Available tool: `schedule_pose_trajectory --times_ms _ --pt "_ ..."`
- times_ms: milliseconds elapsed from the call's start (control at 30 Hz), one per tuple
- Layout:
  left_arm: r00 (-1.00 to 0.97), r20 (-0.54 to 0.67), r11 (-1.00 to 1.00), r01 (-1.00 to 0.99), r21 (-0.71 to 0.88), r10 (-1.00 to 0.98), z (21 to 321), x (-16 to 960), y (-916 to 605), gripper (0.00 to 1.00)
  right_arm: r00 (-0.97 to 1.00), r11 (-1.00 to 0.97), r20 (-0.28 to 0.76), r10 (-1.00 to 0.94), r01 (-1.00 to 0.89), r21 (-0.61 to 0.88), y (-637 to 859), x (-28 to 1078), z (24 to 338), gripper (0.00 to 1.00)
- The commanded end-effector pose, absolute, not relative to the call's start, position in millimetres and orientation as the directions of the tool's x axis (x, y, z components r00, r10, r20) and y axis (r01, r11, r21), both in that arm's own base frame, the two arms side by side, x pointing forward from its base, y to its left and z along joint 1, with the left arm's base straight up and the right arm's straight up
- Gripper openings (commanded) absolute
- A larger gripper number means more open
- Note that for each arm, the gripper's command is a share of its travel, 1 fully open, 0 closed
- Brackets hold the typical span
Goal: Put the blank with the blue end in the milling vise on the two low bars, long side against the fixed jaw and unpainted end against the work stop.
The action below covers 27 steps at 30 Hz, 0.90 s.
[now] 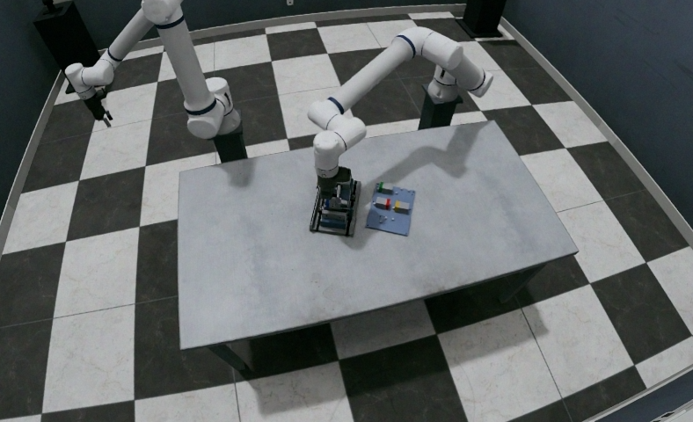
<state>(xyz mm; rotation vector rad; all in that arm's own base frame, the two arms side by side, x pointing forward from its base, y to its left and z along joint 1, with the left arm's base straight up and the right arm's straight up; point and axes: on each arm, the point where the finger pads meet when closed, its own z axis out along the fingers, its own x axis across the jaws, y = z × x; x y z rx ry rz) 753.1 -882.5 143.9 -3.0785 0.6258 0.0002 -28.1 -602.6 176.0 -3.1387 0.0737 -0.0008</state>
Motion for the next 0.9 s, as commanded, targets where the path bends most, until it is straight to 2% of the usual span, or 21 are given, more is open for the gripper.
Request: schedule_pose_trajectory --times_ms 0,867 --pt "0.921 0.002 -0.921 -0.390 0.001 -0.390 144.2 753.4 -883.0 0.00 0.999 -0.999 0.000 -0.047 -0.047 0.000 -603.3 -28.4 177.0 1.00" --pt "0.921 0.002 -0.921 -0.390 0.001 -0.390 140.4 753.5 -883.0 0.00 0.999 -0.999 0.000 -0.047 -0.047 0.000 -603.3 -28.4 177.0 1.00"
